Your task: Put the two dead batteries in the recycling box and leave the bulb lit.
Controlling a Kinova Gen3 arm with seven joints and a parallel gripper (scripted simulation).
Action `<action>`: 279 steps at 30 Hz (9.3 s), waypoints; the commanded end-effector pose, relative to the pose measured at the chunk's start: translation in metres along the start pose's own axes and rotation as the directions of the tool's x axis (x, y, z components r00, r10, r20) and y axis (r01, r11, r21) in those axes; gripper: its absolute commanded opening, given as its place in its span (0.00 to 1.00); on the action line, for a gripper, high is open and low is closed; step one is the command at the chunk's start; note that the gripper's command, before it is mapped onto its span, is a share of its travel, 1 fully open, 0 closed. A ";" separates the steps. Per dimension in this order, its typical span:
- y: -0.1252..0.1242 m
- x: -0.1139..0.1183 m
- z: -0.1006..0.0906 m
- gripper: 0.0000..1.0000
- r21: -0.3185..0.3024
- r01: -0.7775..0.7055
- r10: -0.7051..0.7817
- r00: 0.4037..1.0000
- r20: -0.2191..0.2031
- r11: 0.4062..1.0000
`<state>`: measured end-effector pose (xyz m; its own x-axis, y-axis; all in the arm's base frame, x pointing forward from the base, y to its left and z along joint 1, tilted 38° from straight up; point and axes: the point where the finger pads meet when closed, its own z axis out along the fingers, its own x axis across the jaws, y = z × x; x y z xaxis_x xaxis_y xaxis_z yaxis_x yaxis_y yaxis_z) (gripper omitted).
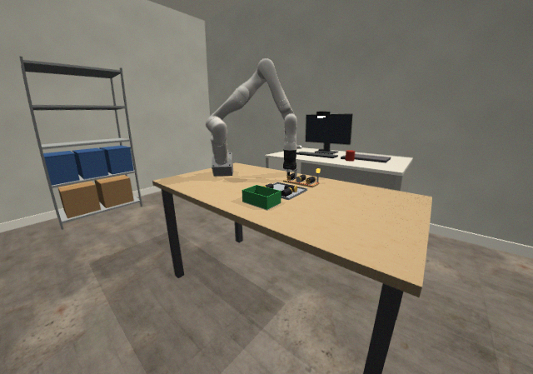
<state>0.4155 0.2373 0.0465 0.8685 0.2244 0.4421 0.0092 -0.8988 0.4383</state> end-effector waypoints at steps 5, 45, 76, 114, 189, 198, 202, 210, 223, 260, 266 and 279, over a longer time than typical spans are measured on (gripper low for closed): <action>-0.001 0.000 -0.005 0.90 0.001 0.000 0.000 1.000 -0.001 1.000; 0.000 0.000 -0.066 0.90 0.001 0.000 0.000 1.000 -0.001 1.000; 0.000 0.000 -0.123 0.90 0.001 0.000 0.000 1.000 -0.001 1.000; -0.001 0.065 -0.123 0.90 0.001 0.009 -0.009 1.000 -0.001 1.000; -0.002 0.065 -0.045 0.90 0.001 0.009 -0.009 1.000 -0.001 1.000; -0.002 0.065 -0.045 0.90 0.001 0.009 -0.009 1.000 -0.001 1.000; -0.002 0.065 -0.045 0.90 0.001 0.009 -0.009 1.000 -0.001 1.000; -0.002 0.065 -0.045 0.90 0.001 0.009 -0.009 1.000 -0.001 1.000; -0.002 0.065 -0.045 0.90 0.001 0.009 -0.009 1.000 -0.001 1.000; -0.002 0.065 0.000 0.90 0.001 0.009 -0.009 1.000 -0.001 1.000; -0.002 0.065 0.000 0.57 0.001 0.009 -0.009 1.000 -0.001 1.000; -0.002 0.065 0.000 0.57 0.001 0.009 -0.009 1.000 -0.001 1.000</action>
<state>0.4722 0.2526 0.0743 0.8684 0.2324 0.4380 0.0169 -0.8968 0.4422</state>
